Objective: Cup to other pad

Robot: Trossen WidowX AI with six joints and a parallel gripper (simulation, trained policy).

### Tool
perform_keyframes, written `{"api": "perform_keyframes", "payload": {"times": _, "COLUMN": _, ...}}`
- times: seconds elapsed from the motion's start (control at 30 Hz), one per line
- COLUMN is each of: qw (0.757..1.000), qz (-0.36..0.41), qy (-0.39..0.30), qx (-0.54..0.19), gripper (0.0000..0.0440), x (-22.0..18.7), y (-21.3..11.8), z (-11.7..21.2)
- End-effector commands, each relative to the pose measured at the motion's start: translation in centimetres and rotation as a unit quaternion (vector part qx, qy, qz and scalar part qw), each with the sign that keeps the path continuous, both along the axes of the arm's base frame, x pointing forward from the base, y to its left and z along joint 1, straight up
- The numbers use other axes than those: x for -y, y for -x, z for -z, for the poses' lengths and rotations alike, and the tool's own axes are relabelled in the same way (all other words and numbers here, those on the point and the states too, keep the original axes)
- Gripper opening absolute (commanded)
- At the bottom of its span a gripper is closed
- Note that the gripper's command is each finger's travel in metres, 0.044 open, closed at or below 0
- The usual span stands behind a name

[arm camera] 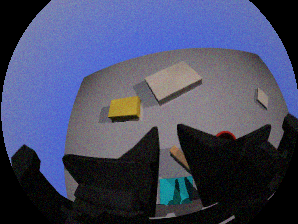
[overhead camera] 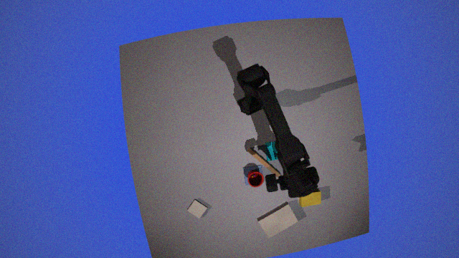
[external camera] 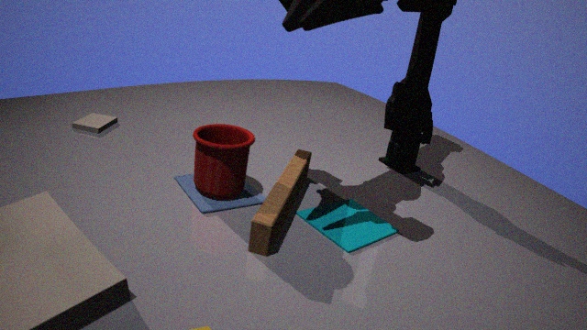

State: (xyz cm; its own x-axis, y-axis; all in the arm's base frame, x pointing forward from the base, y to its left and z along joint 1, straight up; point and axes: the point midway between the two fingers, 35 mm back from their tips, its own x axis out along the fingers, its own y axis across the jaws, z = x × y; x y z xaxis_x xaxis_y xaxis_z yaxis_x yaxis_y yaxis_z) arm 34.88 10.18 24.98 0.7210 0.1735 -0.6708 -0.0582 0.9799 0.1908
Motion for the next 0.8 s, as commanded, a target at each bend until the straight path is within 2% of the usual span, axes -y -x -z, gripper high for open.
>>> {"api": "perform_keyframes", "payload": {"times": 0.0, "qw": 1.000, "qz": 0.004, "qy": 0.005, "qx": -0.022, "gripper": 0.0092, "x": -0.1, "y": -0.2, "z": 0.6}}
{"api": "perform_keyframes", "payload": {"times": 0.77, "qw": 0.981, "qz": 0.000, "qy": 0.071, "qx": -0.178, "gripper": 0.0114, "x": 0.3, "y": -1.0, "z": 4.1}}
